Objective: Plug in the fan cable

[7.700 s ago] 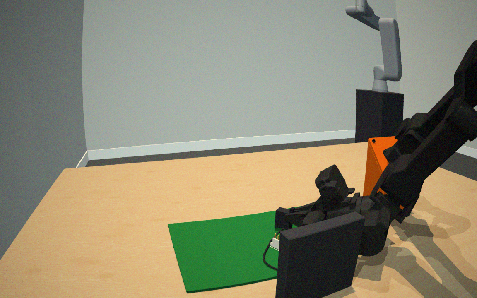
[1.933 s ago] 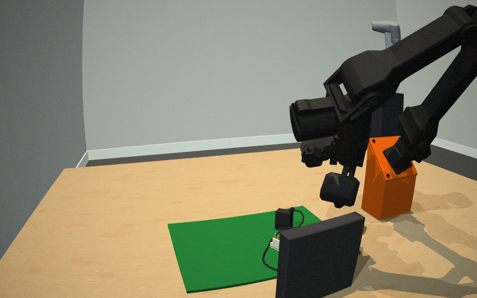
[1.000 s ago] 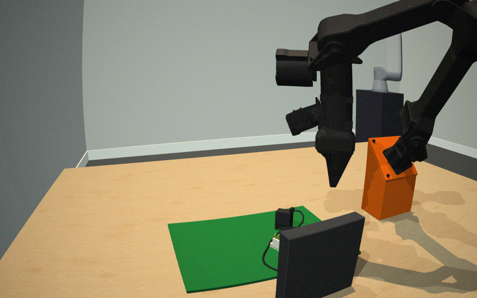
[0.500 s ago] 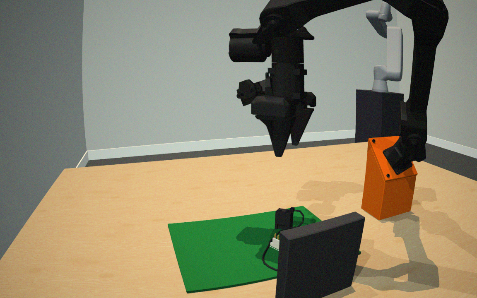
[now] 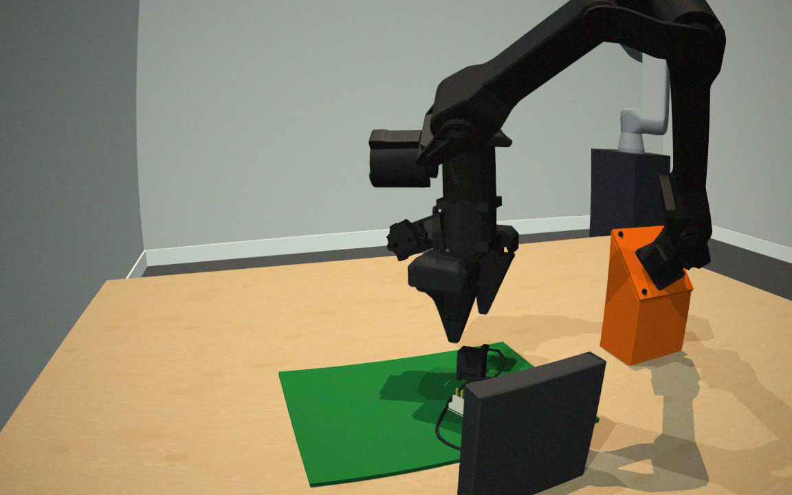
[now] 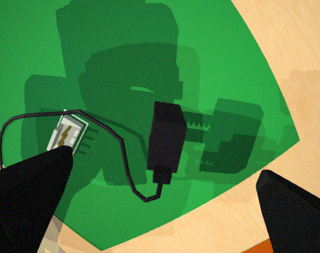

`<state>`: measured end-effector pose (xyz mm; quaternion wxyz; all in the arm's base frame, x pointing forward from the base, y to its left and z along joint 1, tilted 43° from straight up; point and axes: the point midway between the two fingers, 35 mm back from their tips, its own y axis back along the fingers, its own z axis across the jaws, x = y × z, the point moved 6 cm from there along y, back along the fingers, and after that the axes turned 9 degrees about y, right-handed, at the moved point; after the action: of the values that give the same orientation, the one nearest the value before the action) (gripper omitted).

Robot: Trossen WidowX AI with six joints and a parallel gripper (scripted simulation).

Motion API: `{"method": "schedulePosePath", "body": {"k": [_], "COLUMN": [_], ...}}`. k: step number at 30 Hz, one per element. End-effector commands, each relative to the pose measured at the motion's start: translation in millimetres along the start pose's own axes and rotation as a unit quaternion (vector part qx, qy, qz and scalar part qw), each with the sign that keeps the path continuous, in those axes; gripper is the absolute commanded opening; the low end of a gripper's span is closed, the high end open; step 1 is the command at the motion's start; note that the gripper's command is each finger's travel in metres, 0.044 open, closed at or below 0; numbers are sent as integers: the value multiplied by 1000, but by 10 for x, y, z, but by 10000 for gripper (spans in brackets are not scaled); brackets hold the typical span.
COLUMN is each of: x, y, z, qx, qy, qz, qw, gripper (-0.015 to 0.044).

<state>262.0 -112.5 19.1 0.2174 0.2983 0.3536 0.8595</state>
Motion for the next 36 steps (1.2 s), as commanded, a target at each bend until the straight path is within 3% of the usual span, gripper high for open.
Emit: {"method": "schedulePosePath", "body": {"k": [1,36], "x": [-1,0], "y": [-80,-583], "z": [-23,-16], "qx": [-5,-6], "qy": [-6,-6], "qz": [-4,-4], "qw": [1000,1000], "gripper": [440,440]}}
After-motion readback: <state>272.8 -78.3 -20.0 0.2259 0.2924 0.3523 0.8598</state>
